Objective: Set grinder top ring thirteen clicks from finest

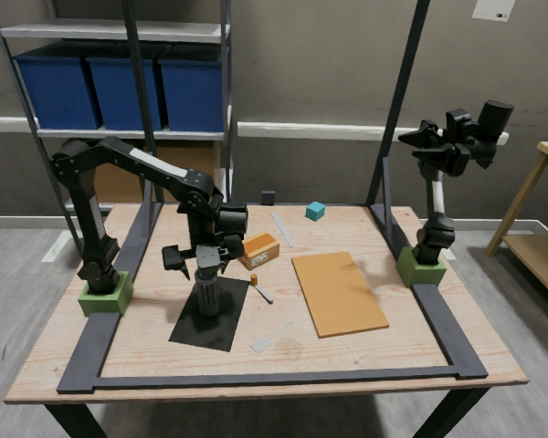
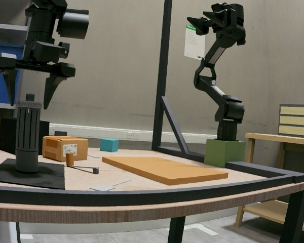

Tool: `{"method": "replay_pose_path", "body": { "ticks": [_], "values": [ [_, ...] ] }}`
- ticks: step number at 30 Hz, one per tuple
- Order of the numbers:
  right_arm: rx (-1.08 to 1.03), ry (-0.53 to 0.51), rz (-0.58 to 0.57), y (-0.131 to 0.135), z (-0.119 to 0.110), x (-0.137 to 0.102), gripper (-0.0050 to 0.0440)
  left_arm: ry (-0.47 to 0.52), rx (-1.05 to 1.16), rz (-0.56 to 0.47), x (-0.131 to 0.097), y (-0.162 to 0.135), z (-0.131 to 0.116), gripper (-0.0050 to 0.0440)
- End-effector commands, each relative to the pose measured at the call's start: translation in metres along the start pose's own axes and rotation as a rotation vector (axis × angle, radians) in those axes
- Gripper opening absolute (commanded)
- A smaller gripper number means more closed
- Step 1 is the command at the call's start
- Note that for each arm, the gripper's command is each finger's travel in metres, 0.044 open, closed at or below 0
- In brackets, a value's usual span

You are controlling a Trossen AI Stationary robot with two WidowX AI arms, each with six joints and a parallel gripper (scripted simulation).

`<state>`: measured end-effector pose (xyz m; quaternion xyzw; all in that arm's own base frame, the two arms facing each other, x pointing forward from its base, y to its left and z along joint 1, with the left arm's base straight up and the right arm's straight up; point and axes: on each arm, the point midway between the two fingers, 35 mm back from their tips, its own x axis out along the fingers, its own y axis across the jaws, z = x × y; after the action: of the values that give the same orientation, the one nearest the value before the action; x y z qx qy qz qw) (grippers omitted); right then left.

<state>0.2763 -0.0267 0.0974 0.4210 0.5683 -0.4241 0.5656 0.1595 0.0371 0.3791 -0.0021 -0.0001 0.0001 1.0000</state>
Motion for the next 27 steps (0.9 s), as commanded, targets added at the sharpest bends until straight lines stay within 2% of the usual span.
{"method": "replay_pose_path", "body": {
  "ticks": [1,4,7,16,18,20,27],
  "values": [
    [0.003,-0.014,0.032,0.0037,0.0013,-0.0088,0.04,-0.002,0.009,-0.001,0.0001,-0.0003,0.0033,0.04],
    [-0.018,-0.014,0.032,0.0039,0.0013,-0.0088,0.04,-0.002,0.009,-0.001,0.0001,-0.0003,0.0033,0.04],
    [-0.242,-0.016,0.031,0.0054,0.0019,-0.0092,0.04,-0.002,0.009,-0.001,0.0001,-0.0003,0.0033,0.04],
    [-0.672,-0.016,0.027,0.0062,0.002,-0.0089,0.04,-0.002,0.009,-0.001,0.0001,-0.0003,0.0033,0.04],
    [-0.672,-0.016,0.027,0.0062,0.002,-0.0089,0.04,-0.002,0.009,-0.001,0.0001,-0.0003,0.0033,0.04],
    [-0.767,-0.019,0.028,0.0064,0.0021,-0.0094,0.04,-0.002,0.009,-0.001,0.0001,-0.0003,0.0033,0.04],
    [-0.775,-0.02,0.025,0.0057,0.0023,-0.0088,0.04,-0.002,0.009,-0.001,0.0001,-0.0003,0.0033,0.04]
  ]
}}
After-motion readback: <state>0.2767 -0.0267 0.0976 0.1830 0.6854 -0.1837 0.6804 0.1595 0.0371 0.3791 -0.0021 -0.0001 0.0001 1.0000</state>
